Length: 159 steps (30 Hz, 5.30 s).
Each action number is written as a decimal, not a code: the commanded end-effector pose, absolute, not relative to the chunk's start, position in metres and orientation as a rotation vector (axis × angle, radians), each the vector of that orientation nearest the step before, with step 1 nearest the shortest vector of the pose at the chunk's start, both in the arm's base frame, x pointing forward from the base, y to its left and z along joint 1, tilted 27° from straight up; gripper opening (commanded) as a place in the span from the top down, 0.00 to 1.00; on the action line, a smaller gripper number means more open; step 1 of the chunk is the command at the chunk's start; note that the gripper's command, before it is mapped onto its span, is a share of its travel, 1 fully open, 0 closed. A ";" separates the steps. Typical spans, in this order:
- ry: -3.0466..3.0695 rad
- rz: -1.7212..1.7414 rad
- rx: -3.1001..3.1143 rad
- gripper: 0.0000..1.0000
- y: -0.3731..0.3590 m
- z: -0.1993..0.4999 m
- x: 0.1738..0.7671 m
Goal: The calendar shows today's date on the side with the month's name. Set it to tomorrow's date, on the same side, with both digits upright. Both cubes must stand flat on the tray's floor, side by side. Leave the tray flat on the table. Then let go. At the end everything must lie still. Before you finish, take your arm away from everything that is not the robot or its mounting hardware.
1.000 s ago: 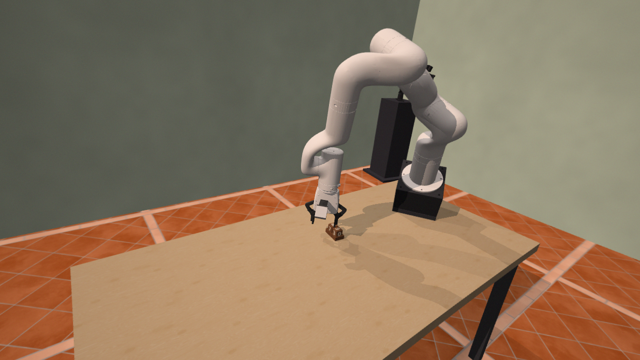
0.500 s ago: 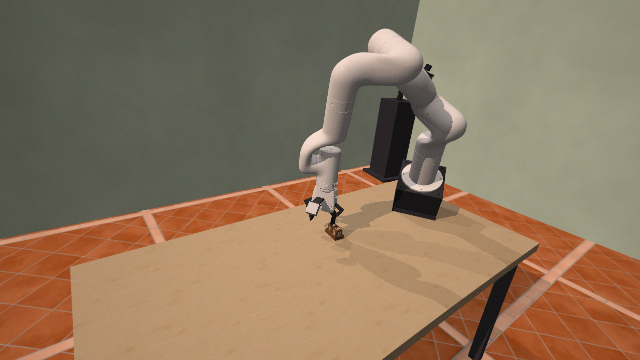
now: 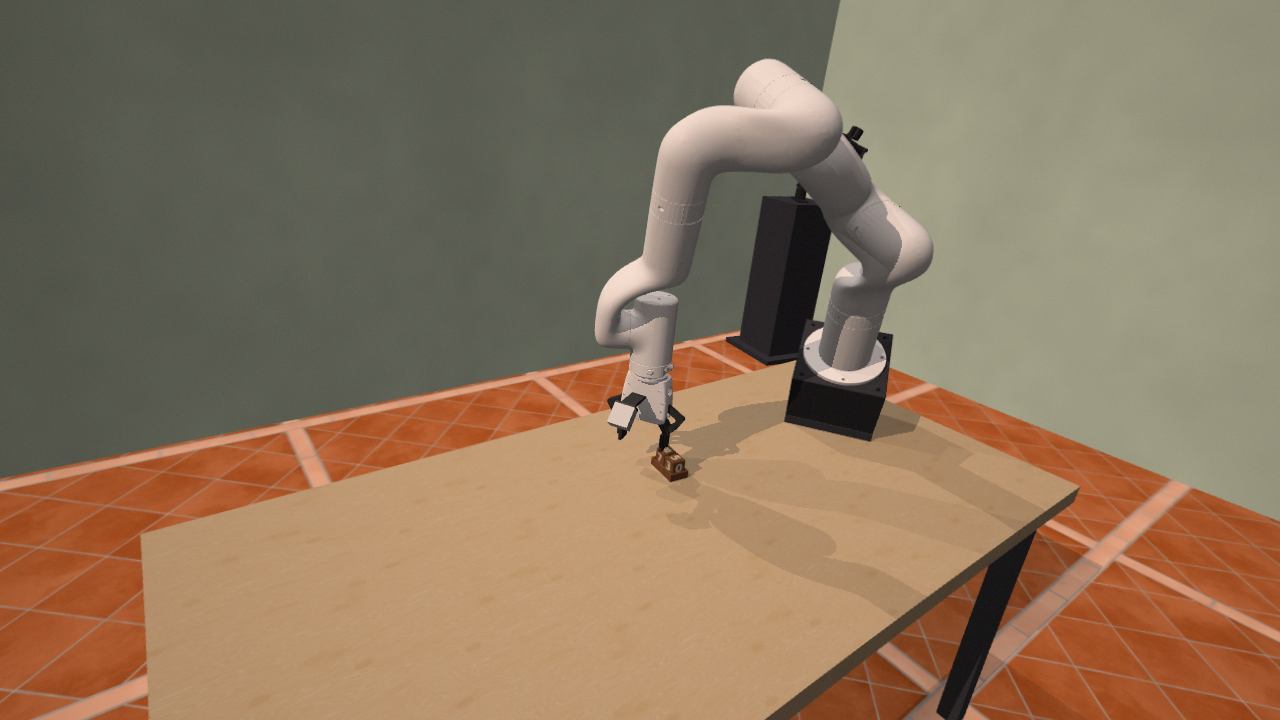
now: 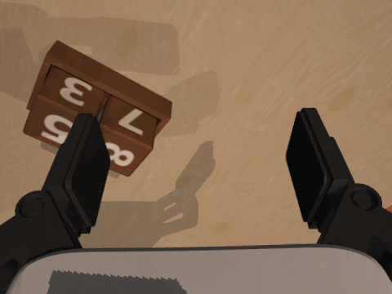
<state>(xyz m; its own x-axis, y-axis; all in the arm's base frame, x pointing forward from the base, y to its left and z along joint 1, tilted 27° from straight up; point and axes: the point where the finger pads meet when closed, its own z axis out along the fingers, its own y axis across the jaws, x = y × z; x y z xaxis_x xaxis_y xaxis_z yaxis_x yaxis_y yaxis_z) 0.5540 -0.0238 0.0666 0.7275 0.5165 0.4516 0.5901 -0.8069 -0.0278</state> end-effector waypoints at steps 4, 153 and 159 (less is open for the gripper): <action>-0.891 -0.647 -2.760 0.00 -0.024 0.067 0.555; 0.914 -0.336 -2.561 0.00 -0.045 0.029 0.473; 1.058 -0.302 -2.495 0.00 -0.045 0.028 0.471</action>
